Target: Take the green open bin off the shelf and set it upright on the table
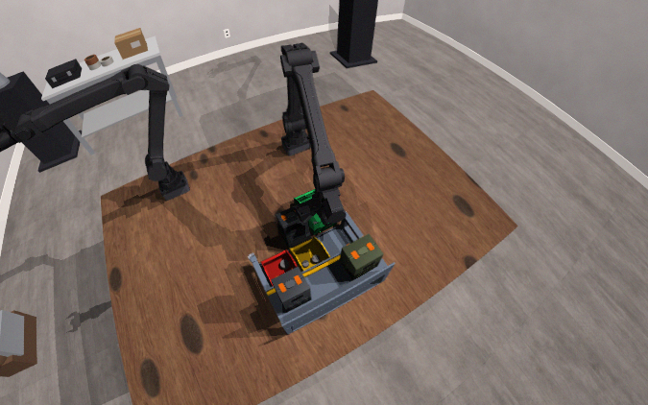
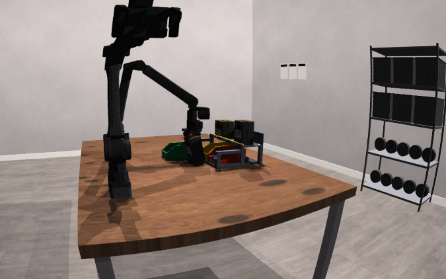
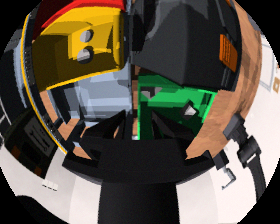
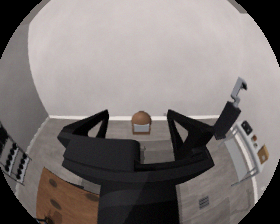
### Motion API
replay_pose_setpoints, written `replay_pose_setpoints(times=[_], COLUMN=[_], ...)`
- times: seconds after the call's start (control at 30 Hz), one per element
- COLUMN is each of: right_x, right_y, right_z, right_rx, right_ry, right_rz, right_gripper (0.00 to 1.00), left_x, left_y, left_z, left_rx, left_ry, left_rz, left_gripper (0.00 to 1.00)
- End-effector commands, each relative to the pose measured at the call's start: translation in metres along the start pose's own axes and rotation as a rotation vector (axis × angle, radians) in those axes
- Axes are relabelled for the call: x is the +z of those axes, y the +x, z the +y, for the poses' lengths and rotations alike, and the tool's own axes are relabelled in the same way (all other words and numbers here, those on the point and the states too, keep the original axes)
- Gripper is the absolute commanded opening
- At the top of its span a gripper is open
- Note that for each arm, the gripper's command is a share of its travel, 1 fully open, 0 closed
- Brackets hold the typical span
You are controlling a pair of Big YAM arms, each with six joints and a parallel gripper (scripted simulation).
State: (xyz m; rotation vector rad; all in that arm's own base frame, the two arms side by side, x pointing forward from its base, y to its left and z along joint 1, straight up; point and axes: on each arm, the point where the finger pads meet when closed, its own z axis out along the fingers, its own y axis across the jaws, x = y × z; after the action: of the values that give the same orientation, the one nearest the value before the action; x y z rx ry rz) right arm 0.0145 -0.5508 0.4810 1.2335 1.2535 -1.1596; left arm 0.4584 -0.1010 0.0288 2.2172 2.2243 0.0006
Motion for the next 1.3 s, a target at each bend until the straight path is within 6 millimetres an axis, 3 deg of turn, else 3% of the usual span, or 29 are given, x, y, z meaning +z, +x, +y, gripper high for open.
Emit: replay_pose_setpoints(times=[0.0, 1.27], right_x=[-0.007, -0.007], right_y=[-0.019, -0.019], right_z=[-0.005, -0.005], right_rx=[-0.009, -0.009], right_ry=[0.007, 0.007], right_rz=[-0.053, -0.053], right_gripper=[1.00, 1.00], left_x=[-0.018, 0.004], left_y=[-0.010, -0.004], left_z=[0.022, 0.001], left_rx=[0.014, 0.014], left_ry=[-0.054, -0.002], left_rz=[-0.013, -0.001], left_gripper=[0.43, 0.43])
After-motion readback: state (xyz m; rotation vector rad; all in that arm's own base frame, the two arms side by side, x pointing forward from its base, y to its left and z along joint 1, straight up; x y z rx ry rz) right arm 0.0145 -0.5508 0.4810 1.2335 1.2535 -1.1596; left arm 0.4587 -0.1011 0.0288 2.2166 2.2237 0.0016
